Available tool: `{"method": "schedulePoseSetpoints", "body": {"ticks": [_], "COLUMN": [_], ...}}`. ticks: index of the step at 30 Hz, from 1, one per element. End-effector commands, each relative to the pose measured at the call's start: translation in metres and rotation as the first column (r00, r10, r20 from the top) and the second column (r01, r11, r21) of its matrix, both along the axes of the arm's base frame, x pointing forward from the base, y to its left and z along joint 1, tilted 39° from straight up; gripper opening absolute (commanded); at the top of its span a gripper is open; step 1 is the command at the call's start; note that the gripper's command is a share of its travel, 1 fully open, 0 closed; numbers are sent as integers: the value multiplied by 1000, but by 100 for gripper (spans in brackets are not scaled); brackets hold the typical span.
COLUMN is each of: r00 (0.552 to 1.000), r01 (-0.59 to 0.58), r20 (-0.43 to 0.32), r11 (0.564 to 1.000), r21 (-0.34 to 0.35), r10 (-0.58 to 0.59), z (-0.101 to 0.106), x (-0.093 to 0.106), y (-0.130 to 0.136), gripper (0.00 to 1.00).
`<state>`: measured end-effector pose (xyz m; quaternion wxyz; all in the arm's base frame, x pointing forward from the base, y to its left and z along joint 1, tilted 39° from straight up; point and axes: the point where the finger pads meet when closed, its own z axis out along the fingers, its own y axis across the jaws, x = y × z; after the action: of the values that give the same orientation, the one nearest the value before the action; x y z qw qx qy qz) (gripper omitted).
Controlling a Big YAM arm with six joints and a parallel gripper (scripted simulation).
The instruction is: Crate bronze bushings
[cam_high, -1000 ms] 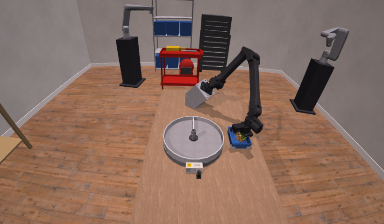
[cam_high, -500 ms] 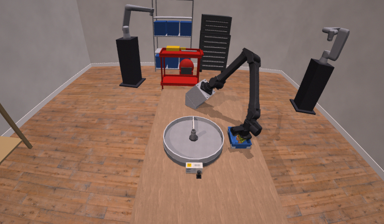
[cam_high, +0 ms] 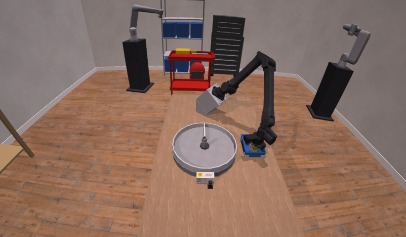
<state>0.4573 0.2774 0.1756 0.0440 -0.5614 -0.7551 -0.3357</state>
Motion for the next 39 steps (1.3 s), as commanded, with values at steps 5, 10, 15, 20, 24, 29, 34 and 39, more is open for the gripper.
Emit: {"method": "schedulePoseSetpoints", "body": {"ticks": [5,10,15,20,24,29,34,39], "r00": [1000,1000,1000,1000,1000,1000,1000,1000], "r01": [3,3,3,3,3,3,3,1], "r20": [18,18,18,18,18,18,18,14], "r11": [1000,1000,1000,1000,1000,1000,1000,1000], "r21": [8,8,8,8,8,8,8,7], "r10": [-3,-3,-3,-3,-3,-3,-3,-2], "z": [7,7,7,7,7,7,7,4], "x": [3,3,3,3,3,3,3,1], "y": [4,4,4,4,4,4,4,5], "gripper": [0,0,0,0,0,0,0,0]}}
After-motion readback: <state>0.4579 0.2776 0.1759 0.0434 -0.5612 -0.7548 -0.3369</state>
